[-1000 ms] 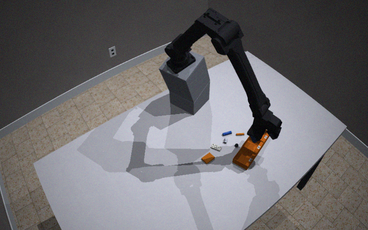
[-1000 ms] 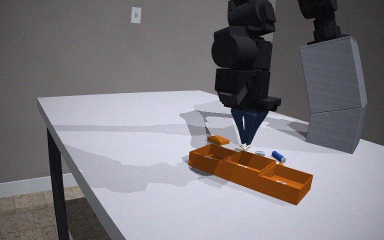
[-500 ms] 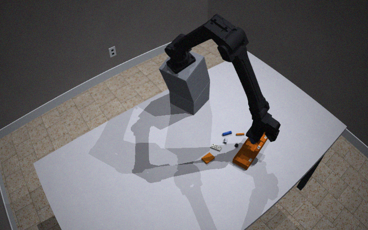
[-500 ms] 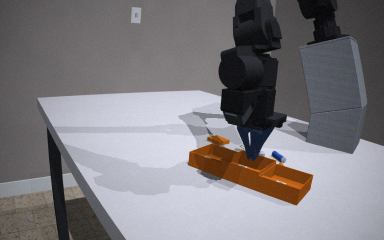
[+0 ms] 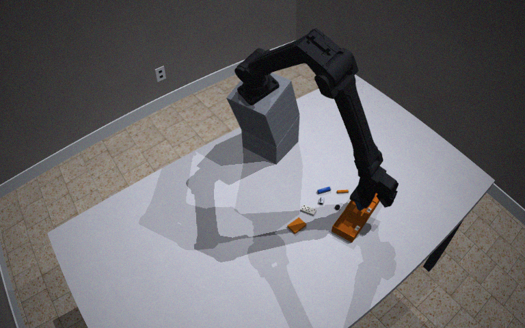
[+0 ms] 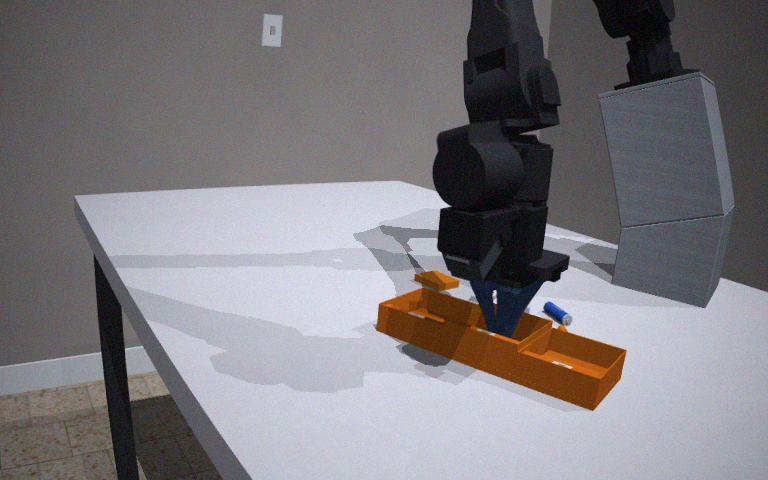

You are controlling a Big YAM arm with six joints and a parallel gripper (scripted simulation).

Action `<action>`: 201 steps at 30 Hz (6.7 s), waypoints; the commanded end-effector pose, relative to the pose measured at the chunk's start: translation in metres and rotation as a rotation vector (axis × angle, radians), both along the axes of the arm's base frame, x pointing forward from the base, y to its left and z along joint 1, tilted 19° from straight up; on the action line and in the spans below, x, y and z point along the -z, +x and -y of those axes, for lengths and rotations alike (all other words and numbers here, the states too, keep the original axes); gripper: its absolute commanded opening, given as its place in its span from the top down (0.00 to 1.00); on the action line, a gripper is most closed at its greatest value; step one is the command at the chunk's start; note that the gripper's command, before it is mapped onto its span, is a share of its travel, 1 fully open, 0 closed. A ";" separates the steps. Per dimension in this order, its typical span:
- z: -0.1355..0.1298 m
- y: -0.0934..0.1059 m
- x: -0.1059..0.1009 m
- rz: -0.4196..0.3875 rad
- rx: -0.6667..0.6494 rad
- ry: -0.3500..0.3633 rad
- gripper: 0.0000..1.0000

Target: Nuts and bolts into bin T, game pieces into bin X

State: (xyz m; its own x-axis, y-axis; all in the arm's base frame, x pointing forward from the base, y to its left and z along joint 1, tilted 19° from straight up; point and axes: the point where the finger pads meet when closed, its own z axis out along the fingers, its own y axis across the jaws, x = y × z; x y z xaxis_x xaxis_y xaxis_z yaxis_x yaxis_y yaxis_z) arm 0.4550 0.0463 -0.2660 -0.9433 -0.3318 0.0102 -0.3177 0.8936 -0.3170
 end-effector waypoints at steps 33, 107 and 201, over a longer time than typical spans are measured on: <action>-0.006 0.017 -0.011 0.038 -0.008 0.009 0.92; -0.066 0.011 -0.061 0.065 -0.013 0.021 0.92; -0.094 -0.011 -0.002 0.038 -0.013 0.014 0.92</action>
State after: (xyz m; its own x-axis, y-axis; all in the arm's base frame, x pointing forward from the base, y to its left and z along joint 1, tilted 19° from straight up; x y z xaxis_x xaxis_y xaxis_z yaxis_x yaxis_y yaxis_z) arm 0.4349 0.1245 -0.2859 -0.9431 -0.3326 0.0021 -0.3159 0.8938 -0.3182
